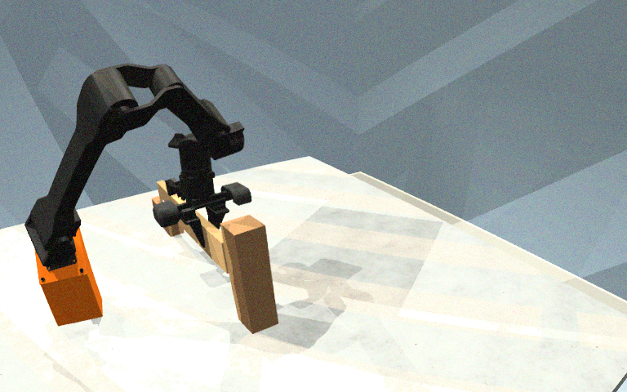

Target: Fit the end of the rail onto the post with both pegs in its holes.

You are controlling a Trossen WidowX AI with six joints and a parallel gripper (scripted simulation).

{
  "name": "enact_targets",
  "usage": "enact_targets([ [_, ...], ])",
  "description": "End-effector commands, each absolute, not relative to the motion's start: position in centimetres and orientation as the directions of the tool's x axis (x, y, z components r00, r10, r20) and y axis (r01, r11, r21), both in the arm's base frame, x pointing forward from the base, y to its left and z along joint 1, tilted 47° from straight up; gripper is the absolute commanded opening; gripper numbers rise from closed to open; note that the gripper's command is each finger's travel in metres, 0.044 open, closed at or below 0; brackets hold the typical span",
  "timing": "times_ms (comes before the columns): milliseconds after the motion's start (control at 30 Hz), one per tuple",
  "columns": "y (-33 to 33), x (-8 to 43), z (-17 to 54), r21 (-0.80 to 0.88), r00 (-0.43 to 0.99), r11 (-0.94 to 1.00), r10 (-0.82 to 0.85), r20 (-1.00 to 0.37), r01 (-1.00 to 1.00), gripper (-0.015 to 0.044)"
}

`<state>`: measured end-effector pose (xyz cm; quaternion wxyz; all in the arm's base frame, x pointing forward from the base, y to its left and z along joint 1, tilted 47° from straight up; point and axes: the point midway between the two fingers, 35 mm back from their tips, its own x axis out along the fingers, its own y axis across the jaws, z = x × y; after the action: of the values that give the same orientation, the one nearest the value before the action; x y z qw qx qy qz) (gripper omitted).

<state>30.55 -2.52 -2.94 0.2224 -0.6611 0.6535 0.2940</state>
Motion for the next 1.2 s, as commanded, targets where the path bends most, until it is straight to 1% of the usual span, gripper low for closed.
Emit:
enact_targets([
  [0, -2.29, 30.51, -3.04, 0.089, -0.023, -0.052, -0.729, -0.685, -0.995, 0.0],
  [1167, -2.77, 30.58, -2.36, 0.089, -0.023, -0.052, -0.729, -0.684, -0.995, 0.0],
])
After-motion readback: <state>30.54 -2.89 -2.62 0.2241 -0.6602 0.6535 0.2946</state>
